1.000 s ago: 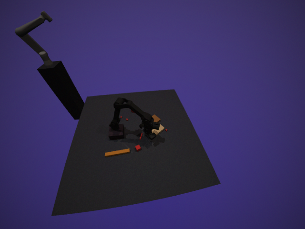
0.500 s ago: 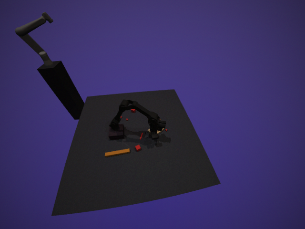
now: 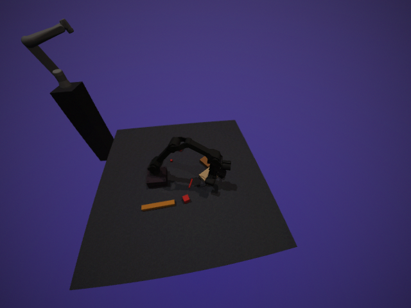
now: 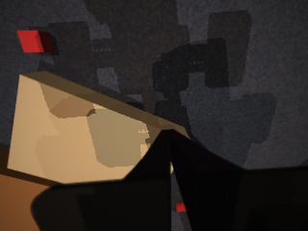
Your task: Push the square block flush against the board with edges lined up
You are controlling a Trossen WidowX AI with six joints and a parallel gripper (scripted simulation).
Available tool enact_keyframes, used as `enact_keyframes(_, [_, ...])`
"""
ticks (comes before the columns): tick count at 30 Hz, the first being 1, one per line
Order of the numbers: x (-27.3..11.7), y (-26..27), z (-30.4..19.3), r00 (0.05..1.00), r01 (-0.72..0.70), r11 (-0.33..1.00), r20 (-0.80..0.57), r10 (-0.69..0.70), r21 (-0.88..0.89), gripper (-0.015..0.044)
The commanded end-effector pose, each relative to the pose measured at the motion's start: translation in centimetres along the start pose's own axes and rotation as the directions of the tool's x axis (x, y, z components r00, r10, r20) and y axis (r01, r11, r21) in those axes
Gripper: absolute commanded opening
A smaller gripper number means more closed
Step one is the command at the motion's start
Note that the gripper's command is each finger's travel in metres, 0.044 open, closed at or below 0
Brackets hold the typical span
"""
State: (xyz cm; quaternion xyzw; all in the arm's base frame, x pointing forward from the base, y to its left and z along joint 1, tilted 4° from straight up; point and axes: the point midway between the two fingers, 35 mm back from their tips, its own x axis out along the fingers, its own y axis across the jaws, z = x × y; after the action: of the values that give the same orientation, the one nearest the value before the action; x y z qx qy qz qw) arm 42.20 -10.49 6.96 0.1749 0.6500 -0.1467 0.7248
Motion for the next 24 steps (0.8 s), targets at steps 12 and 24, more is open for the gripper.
enact_keyframes(12, [0.4,2.9,2.9,1.000,0.000,0.887,-0.002,0.001,0.462,0.0000])
enact_keyframes(24, [5.9,2.9,2.9,1.000,0.000,0.884,-0.002,0.001,0.467,0.0000])
